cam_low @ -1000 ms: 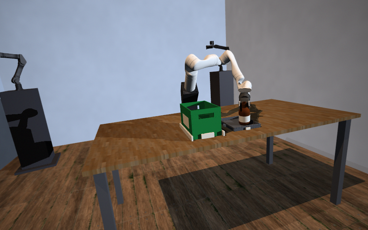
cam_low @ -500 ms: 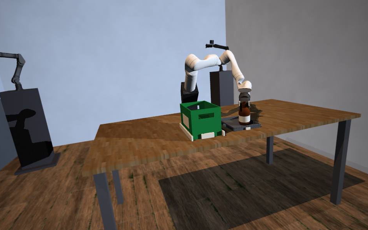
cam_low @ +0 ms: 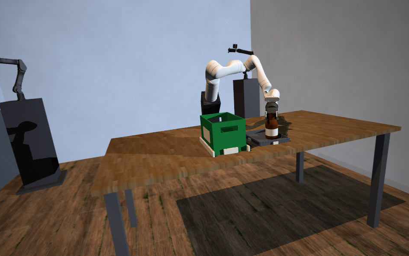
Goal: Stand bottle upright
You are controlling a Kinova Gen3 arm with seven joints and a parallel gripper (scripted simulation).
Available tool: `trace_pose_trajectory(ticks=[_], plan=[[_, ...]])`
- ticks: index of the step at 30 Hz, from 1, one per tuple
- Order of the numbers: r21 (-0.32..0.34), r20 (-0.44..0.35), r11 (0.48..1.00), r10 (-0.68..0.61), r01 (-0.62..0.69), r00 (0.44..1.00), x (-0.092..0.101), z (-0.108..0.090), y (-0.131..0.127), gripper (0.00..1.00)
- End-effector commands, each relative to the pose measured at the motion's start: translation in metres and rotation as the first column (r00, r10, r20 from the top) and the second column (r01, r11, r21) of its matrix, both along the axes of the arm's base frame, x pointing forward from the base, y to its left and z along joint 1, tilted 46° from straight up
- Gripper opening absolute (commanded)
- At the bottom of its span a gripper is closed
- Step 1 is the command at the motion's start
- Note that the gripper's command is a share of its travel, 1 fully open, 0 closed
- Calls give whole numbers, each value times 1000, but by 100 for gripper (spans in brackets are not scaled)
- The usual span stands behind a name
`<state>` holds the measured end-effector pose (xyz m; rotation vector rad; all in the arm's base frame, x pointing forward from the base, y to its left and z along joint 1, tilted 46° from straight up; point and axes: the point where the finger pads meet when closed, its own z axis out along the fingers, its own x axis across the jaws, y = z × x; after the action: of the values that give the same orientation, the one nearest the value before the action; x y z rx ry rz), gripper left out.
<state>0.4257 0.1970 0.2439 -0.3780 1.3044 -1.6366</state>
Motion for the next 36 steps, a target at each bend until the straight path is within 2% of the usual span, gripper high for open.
trace_pose_trajectory(ticks=[1,36], plan=[[3,1,1000,2,-2,1000,-4,3,2,100],[3,1,1000,2,-2,1000,-52,51,12,100]])
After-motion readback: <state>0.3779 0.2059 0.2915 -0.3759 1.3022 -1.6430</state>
